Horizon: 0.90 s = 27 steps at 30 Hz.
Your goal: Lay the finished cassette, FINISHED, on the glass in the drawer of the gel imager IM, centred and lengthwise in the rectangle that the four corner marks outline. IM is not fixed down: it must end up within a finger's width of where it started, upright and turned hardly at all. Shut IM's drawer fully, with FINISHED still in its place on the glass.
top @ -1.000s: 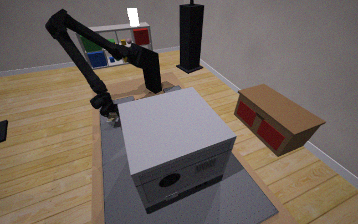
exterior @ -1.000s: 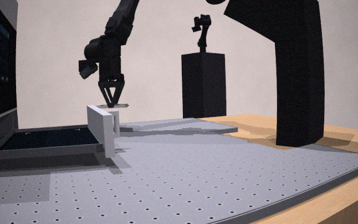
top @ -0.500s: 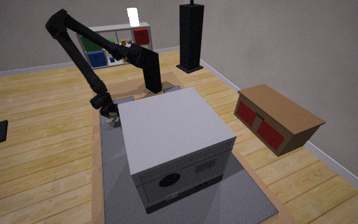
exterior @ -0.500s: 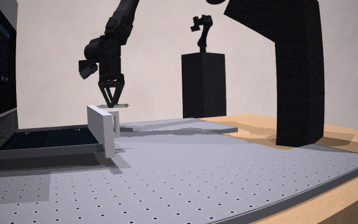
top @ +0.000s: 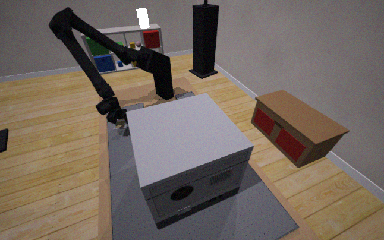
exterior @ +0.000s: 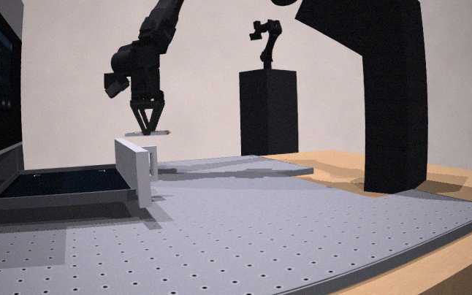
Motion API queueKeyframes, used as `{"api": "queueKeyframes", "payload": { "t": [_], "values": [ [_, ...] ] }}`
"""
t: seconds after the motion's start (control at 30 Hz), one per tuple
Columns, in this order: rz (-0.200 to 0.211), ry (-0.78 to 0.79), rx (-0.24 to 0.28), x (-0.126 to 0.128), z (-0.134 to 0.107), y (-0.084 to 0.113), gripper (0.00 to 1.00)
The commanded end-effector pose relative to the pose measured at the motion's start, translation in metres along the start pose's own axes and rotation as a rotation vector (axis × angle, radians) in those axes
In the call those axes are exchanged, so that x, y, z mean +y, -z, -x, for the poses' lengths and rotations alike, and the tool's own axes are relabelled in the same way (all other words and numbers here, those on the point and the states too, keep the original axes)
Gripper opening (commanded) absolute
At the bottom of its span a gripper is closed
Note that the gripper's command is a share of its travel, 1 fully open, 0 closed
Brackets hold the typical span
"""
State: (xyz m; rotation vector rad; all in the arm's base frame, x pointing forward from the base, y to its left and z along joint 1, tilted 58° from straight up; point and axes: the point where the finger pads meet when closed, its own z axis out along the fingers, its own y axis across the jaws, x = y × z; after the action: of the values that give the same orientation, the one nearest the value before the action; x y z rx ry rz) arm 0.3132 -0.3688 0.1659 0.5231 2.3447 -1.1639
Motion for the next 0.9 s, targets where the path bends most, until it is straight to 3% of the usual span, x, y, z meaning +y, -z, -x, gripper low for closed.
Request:
{"api": "queueKeyframes", "payload": {
  "t": [0.0,0.87],
  "values": [
    [0.002,-0.016,-0.021,-0.001,0.008,0.017,0.80],
    [0.000,-0.018,-0.024,-0.003,0.009,0.046,0.80]
  ]
}}
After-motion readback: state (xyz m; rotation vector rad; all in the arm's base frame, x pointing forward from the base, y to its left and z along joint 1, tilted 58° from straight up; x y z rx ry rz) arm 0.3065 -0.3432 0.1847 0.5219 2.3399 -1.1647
